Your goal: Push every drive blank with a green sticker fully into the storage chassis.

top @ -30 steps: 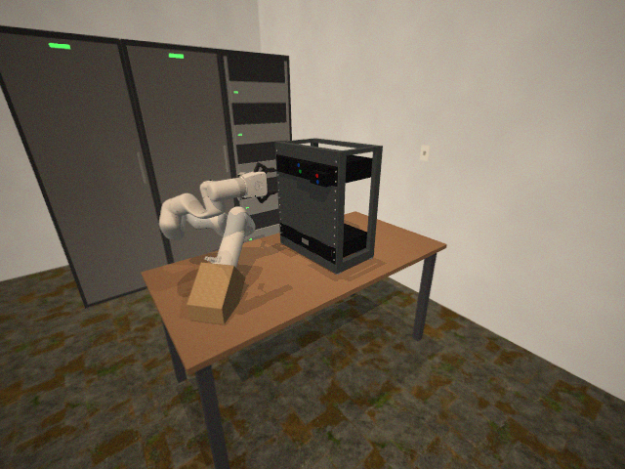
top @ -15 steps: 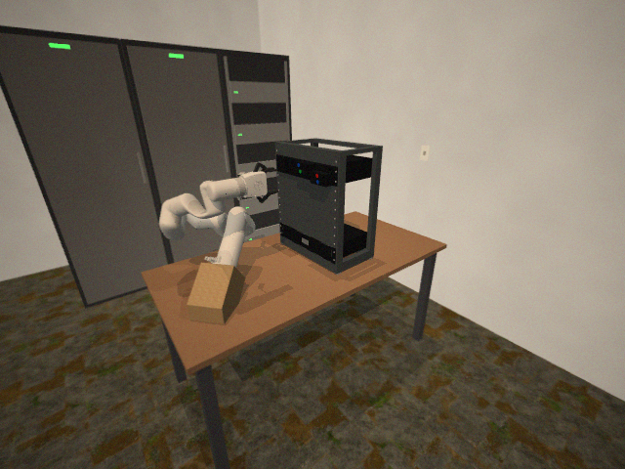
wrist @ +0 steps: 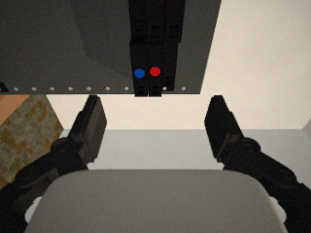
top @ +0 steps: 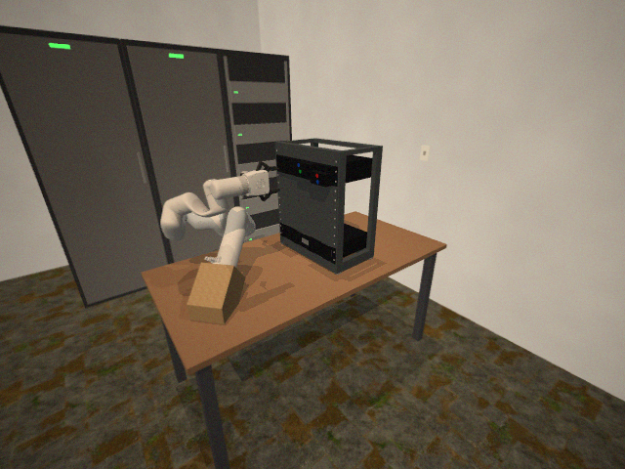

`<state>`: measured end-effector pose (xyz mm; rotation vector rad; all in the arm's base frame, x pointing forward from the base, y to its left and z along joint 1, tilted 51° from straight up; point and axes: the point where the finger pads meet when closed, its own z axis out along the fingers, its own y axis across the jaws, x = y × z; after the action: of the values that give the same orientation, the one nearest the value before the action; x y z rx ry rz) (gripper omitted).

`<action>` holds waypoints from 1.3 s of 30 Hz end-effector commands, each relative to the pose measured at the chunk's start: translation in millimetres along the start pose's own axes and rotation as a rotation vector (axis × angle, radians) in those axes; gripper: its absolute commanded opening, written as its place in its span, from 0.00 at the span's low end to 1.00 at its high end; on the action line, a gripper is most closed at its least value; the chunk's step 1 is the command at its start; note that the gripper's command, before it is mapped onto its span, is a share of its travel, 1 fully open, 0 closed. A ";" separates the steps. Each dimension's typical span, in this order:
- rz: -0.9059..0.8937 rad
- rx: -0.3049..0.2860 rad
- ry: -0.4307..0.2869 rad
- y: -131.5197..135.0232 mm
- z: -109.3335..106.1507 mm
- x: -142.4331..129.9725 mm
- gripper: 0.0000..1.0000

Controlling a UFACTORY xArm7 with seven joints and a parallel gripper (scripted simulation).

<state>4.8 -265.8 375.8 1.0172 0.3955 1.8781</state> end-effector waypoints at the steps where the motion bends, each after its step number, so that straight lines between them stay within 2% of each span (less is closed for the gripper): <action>1: -0.002 0.000 -0.002 2.3 9.5 5.4 1.00; 9: -0.001 -0.001 -0.002 3.6 23.3 13.6 1.00; 16: -0.001 -0.001 -0.002 6.8 54.6 32.2 1.00; 18: -0.001 -0.001 -0.002 6.8 54.6 32.2 1.00; 25: -0.001 -0.001 -0.002 10.8 94.4 55.9 1.00; 30: -0.001 -0.001 -0.002 12.9 115.3 68.3 1.00; 39: -0.001 -0.001 -0.002 14.2 128.1 76.0 1.00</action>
<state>71.8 -221.8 482.0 1.0161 0.4017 1.8804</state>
